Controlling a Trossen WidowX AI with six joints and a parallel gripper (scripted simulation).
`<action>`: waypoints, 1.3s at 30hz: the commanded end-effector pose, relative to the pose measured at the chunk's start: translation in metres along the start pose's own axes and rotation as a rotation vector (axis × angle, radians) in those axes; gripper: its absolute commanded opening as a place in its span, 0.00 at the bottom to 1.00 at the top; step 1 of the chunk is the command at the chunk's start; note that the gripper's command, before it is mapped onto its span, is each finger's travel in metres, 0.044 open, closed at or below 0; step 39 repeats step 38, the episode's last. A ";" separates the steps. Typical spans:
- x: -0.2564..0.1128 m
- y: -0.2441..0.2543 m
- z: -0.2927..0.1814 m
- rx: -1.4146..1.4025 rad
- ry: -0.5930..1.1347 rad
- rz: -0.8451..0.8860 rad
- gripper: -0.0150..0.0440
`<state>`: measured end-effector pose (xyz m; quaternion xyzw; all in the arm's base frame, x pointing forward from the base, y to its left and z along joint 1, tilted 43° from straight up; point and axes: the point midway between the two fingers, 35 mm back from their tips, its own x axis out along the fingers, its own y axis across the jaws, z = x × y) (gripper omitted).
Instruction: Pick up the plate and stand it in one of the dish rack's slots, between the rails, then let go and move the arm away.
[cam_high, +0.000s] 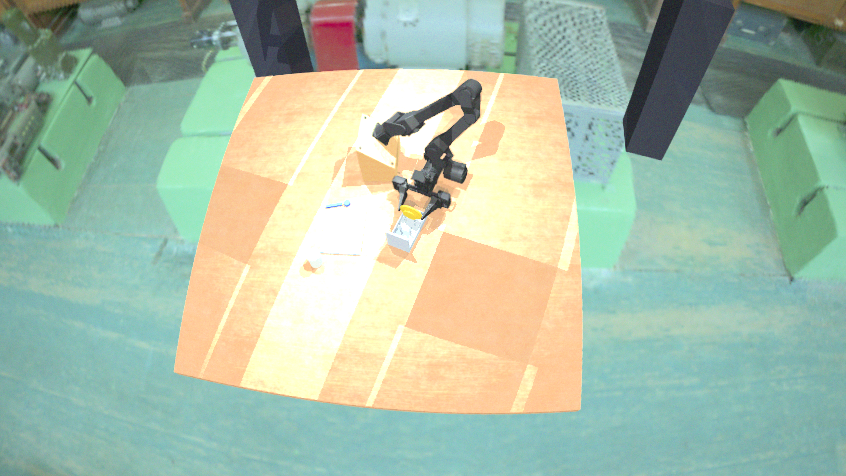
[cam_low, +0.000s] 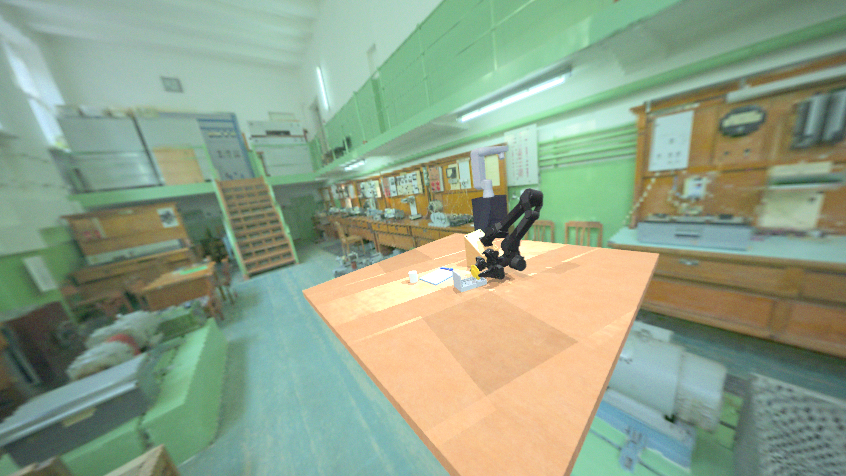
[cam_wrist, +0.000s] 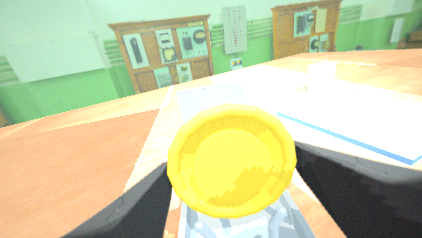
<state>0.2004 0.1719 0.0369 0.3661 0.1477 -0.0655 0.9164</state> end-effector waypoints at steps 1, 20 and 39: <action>0.000 0.000 0.000 0.000 0.000 0.000 0.74; 0.001 0.012 0.049 0.003 0.009 -0.017 0.93; 0.003 0.013 0.121 -0.113 0.018 -0.052 0.93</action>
